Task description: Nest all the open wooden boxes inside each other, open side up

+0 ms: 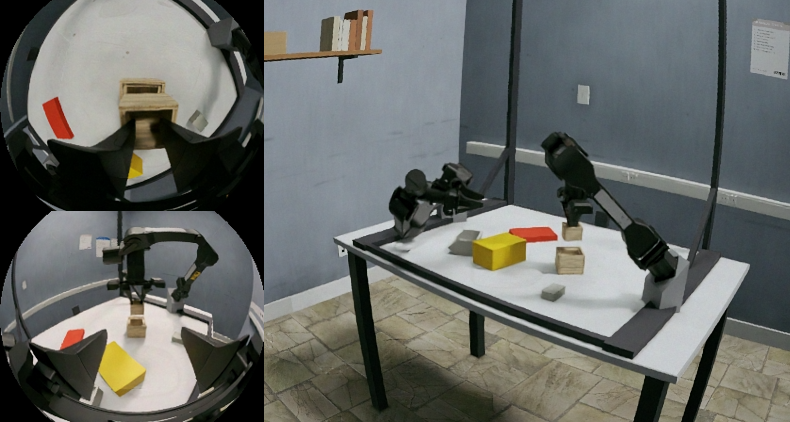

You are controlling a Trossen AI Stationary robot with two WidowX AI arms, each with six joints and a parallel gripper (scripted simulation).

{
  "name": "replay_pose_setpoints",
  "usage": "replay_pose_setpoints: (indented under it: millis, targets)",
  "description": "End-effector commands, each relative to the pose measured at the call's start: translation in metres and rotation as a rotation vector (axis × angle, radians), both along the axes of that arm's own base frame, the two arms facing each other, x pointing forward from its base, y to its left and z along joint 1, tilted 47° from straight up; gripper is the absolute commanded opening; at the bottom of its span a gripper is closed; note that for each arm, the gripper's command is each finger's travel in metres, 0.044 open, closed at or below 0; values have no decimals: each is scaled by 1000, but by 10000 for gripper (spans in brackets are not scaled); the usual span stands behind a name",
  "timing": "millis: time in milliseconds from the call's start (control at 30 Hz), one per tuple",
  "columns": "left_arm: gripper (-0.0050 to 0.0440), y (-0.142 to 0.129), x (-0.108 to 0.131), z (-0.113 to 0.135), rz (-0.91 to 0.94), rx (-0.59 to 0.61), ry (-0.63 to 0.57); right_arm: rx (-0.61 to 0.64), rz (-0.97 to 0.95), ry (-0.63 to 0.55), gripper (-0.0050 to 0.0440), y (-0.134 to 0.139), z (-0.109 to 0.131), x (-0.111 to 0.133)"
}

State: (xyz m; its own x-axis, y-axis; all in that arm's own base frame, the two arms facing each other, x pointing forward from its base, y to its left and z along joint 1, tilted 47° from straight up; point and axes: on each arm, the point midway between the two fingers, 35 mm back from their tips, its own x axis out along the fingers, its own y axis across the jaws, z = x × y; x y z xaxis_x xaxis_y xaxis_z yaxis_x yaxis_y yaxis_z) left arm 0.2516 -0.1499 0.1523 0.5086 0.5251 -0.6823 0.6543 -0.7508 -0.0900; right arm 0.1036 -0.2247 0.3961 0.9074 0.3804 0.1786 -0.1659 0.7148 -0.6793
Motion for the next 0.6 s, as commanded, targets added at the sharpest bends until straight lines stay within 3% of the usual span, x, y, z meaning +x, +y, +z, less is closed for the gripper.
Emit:
replay_pose_setpoints:
  millis: [0, 567]
  targets:
    - [198, -3, 1, 3, -47, 13, 21, -33, 0, 1, 400, 9, 6, 1]
    - [198, 6, 7, -5, -45, 15, 20, -33, 0, 1, 400, 9, 6, 1]
